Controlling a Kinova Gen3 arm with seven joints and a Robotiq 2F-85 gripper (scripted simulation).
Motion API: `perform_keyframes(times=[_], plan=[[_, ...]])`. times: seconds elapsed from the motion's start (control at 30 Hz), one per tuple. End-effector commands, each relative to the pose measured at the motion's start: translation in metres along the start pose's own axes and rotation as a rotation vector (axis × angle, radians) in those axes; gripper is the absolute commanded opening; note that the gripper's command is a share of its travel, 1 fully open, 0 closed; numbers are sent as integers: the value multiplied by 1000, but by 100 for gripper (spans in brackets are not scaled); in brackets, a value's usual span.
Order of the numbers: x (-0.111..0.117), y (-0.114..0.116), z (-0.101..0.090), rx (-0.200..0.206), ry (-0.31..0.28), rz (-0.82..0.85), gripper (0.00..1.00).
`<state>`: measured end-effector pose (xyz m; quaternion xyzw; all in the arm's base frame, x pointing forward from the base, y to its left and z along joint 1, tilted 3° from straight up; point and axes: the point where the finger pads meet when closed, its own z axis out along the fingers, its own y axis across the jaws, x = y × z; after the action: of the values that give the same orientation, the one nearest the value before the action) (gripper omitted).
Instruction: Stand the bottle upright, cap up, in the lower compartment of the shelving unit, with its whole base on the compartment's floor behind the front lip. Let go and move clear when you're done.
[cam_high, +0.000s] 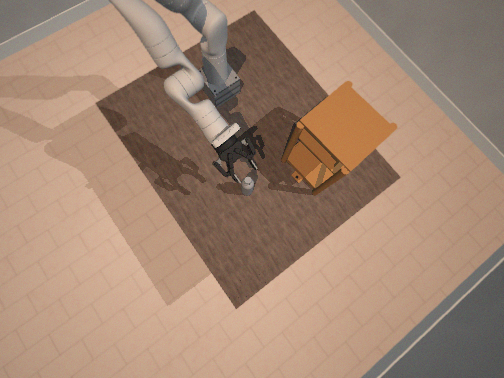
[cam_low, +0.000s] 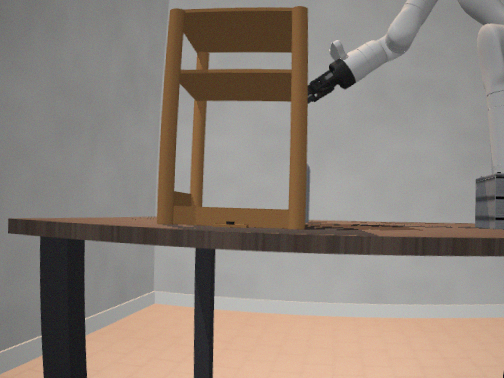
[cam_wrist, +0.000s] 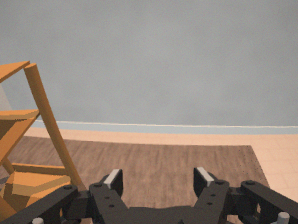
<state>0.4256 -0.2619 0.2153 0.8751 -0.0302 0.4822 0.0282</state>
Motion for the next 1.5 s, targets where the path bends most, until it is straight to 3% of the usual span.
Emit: perform_keyframes(times=[0.0,0.47,0.53,0.93,1.47], plan=[[-2,-11,4,11,29,0,70],[-7,-12,9,14,288,-1,70],[-7,-12,9,14,288,-1,70],[-10,-12,12,13,485,1,70],[-12,-12,13,12,592,2,70]])
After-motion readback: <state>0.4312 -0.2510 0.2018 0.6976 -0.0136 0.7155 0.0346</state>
